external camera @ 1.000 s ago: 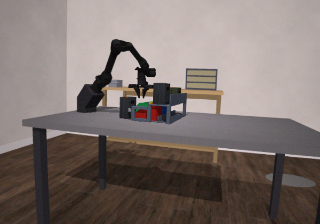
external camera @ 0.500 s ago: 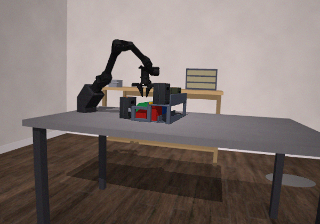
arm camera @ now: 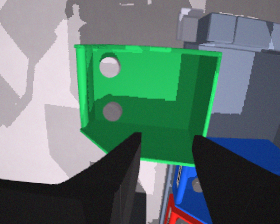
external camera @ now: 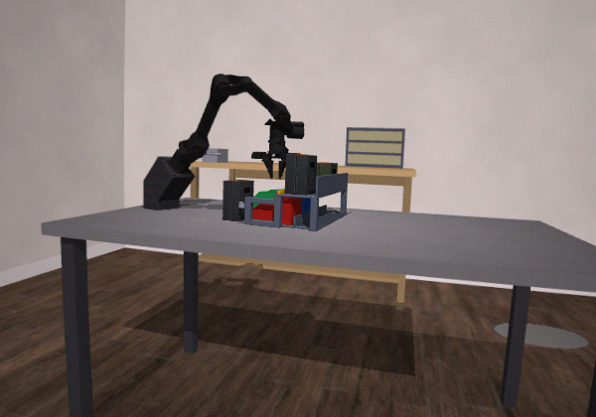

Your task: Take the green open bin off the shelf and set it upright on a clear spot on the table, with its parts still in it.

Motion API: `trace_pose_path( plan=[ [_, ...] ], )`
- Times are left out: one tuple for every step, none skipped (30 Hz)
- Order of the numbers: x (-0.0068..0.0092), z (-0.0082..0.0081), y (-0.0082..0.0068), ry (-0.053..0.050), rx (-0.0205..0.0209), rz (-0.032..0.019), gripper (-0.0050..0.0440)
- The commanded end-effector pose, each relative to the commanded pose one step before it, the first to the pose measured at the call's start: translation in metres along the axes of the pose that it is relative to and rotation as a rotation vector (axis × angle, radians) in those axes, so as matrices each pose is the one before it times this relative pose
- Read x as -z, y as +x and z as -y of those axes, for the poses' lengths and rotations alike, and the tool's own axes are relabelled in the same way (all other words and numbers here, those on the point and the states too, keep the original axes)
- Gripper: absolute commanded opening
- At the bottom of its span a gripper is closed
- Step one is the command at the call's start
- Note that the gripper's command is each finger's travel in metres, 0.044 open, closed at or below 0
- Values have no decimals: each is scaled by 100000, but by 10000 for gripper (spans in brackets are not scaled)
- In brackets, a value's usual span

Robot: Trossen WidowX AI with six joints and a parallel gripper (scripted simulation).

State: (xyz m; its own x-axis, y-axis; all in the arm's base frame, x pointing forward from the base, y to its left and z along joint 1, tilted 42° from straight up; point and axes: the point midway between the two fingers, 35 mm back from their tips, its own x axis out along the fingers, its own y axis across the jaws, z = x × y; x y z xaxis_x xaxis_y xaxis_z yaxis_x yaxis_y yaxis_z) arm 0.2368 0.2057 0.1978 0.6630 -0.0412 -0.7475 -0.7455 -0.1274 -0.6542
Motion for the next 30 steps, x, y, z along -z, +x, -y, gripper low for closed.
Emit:
trace_pose_path(
  plan=[
    [-1, 4337, -1746, 1727, 1387, 1077, 150],
    [0, 0, 0, 0, 0, 0, 150],
    [0, 0, 0, 0, 0, 0, 150],
    [0, 0, 0, 0, 0, 0, 150],
    [0, 0, 0, 0, 0, 0, 150],
    [0, 0, 0, 0, 0, 0, 150],
    [0, 0, 0, 0, 0, 0, 150],
    [0, 0, 0, 0, 0, 0, 150],
    [0, 0, 0, 0, 0, 0, 150],
    [0, 0, 0, 0, 0, 0, 150],
    [0, 0, 0, 0, 0, 0, 150],
    [0, 0, 0, 0, 0, 0, 150],
    [0, 0, 0, 0, 0, 0, 150],
    [133, -142, 30, 584, 648, 377, 150],
    [-2, -3, 200, -115, -87, -70, 150],
    [-3, -3, 200, -115, -87, -70, 150],
    [-3, -3, 200, -115, -87, -70, 150],
    [-3, -3, 200, -115, -87, -70, 150],
    [0, 0, 0, 0, 0, 0, 150],
    [0, 0, 0, 0, 0, 0, 150],
    [0, 0, 0, 0, 0, 0, 150],
    [0, 0, 0, 0, 0, 0, 150],
    [0, 0, 0, 0, 0, 0, 150],
    [0, 0, 0, 0, 0, 0, 150],
    [0, 0, 0, 0, 0, 0, 150],
    [0, 0, 0, 0, 0, 0, 150],
    [0, 0, 0, 0, 0, 0, 150],
    [0, 0, 0, 0, 0, 0, 150],
    [0, 0, 0, 0, 0, 0, 150],
    [0, 0, 0, 0, 0, 0, 150]
  ],
)
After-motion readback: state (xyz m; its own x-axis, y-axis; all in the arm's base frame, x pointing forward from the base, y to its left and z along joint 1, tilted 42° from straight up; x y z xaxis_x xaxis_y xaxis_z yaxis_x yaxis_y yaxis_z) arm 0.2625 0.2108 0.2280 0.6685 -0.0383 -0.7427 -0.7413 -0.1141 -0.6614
